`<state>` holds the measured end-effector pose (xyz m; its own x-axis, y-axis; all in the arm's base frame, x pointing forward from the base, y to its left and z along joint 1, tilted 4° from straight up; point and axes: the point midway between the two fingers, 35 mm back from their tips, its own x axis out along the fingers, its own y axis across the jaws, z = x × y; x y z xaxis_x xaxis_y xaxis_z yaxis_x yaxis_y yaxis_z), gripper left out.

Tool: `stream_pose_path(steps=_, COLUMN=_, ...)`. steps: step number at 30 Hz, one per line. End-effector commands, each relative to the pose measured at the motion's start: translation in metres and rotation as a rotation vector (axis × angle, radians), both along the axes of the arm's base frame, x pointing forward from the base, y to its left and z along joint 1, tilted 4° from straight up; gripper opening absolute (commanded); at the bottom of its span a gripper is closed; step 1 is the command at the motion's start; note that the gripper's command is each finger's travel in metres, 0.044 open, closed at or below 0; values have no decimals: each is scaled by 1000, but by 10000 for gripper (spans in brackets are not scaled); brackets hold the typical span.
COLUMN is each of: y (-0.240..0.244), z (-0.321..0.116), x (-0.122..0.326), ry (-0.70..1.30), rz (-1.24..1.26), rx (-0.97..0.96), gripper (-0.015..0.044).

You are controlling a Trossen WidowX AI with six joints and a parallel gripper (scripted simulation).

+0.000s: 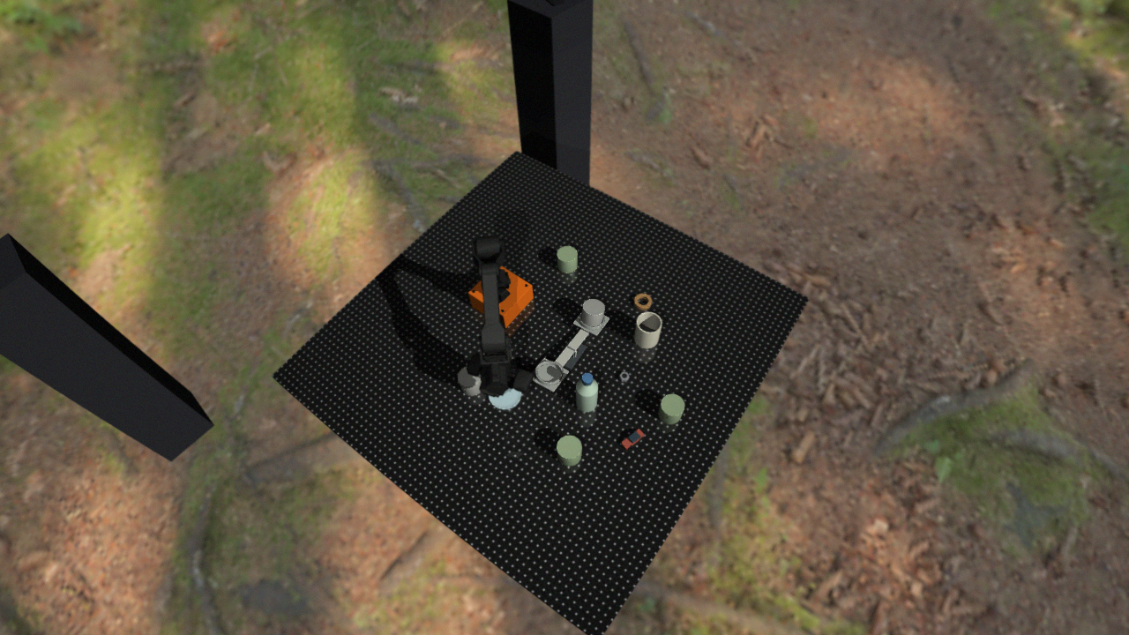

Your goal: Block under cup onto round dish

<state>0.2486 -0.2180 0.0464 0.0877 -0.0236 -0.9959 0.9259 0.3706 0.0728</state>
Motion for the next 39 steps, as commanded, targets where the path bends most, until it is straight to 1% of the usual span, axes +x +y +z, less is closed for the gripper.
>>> stream_pose_path(steps=1, y=1, z=-21, x=-1, ry=4, rz=7, rx=9, gripper=0)
stream_pose_path(steps=4, y=1, z=-33, x=0, ry=4, rz=7, rx=10, gripper=0)
stream_pose_path(steps=11, y=1, z=-36, x=0, ry=4, rz=7, rx=10, gripper=0)
stream_pose_path(steps=23, y=1, z=-54, x=1, ry=4, rz=7, rx=10, gripper=0)
stream_pose_path(steps=39, y=0, z=-47, x=1, ry=9, rz=3, rx=9, gripper=420)
